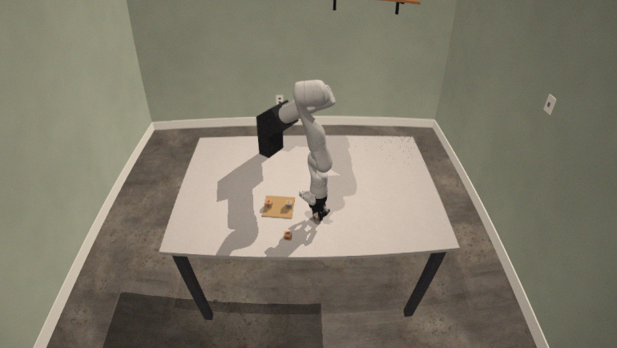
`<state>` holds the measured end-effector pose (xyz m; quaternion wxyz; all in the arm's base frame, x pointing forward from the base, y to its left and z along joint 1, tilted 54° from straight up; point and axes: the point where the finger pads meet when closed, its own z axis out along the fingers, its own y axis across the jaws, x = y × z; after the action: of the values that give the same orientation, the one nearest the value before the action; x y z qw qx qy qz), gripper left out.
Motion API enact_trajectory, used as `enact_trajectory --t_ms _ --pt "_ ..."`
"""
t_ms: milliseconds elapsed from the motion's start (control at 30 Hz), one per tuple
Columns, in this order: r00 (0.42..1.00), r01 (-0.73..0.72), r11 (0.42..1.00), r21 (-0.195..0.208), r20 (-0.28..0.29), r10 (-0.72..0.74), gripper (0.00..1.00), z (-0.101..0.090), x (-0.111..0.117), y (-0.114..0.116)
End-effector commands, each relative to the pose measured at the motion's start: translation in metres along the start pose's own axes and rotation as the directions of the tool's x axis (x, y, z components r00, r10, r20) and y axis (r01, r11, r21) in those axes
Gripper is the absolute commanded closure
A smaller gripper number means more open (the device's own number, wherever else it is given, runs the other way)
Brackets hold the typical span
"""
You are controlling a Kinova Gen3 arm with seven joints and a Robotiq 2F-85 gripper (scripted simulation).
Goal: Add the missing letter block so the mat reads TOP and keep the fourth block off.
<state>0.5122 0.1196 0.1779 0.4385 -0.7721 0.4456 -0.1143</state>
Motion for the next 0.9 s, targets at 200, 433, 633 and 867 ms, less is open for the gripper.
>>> enact_trajectory --t_ms 200,433,633,867 --pt "1.0 0.006 1.0 -0.003 -0.001 -0.006 0.74 -0.014 0.0 0.002" --pt "1.0 0.01 1.0 0.001 0.007 -0.01 0.74 -0.036 -0.003 0.0" --pt "1.0 0.01 1.0 0.001 0.007 -0.01 0.74 -0.052 -0.003 0.0" --pt "1.0 0.006 1.0 -0.002 0.003 -0.006 0.74 -0.07 0.0 0.002"
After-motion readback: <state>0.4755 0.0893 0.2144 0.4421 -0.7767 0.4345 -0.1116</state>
